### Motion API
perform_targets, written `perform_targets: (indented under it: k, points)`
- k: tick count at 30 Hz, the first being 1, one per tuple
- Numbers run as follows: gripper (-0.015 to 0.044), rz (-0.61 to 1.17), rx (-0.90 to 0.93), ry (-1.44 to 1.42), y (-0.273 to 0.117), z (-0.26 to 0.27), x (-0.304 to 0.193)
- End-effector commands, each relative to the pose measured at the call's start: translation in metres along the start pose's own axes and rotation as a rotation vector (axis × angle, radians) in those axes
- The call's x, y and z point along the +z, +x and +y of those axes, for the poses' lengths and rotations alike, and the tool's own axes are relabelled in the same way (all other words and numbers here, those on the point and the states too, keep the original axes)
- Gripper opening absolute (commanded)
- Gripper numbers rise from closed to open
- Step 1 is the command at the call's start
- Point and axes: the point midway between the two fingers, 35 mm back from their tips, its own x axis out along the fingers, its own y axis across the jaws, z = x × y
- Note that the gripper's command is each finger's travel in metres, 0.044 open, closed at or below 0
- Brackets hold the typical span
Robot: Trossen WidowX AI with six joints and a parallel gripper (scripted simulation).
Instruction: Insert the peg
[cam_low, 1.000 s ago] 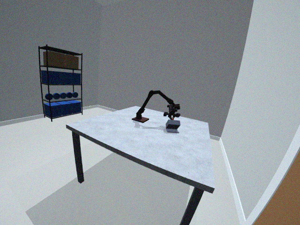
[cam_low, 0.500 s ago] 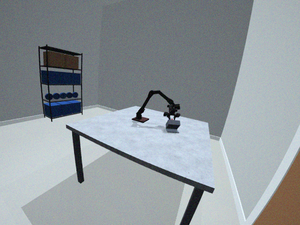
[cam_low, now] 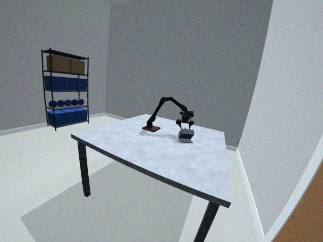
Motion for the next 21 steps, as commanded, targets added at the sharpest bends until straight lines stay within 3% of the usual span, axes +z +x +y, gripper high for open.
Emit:
perform_targets:
  k: [1, 21]
  points:
    - [0.0440, -0.002, 0.004, 0.006, -0.010, 0.002, 0.001]
    - [0.0440, 0.003, 0.002, 0.001, -0.046, 0.004, -0.002]
